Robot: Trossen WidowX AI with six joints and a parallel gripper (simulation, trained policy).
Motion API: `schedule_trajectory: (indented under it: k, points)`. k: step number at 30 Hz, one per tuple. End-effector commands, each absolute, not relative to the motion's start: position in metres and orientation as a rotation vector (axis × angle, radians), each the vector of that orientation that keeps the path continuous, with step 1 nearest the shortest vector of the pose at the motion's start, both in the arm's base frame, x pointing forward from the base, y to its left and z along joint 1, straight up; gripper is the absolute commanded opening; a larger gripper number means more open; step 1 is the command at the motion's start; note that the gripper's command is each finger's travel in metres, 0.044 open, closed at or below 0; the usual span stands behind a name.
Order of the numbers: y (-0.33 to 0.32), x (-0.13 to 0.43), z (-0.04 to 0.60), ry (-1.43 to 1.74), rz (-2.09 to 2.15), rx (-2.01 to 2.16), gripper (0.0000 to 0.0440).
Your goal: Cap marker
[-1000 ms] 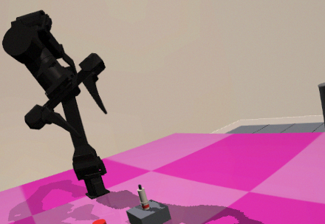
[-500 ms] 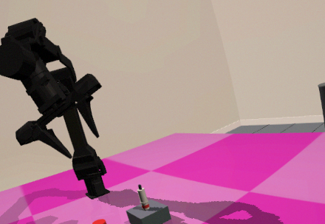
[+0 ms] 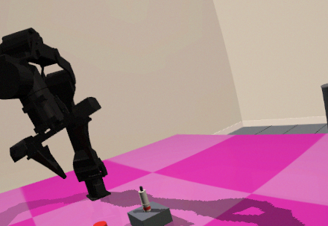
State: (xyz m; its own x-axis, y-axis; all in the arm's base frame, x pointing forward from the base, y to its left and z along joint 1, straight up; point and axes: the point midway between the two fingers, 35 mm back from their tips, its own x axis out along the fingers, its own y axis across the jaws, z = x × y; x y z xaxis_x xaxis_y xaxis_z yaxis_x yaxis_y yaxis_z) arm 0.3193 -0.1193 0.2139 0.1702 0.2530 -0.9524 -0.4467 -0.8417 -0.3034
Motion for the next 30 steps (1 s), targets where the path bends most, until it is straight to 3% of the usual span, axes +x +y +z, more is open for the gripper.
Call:
schedule_trajectory:
  k: [1, 30]
  points:
    - [-0.125, 0.323, 0.204, 0.201, 1.762, -1.912, 0.0307]
    - [-0.132, 0.328, 0.137, 0.295, 2.03, -1.821, 0.0293]
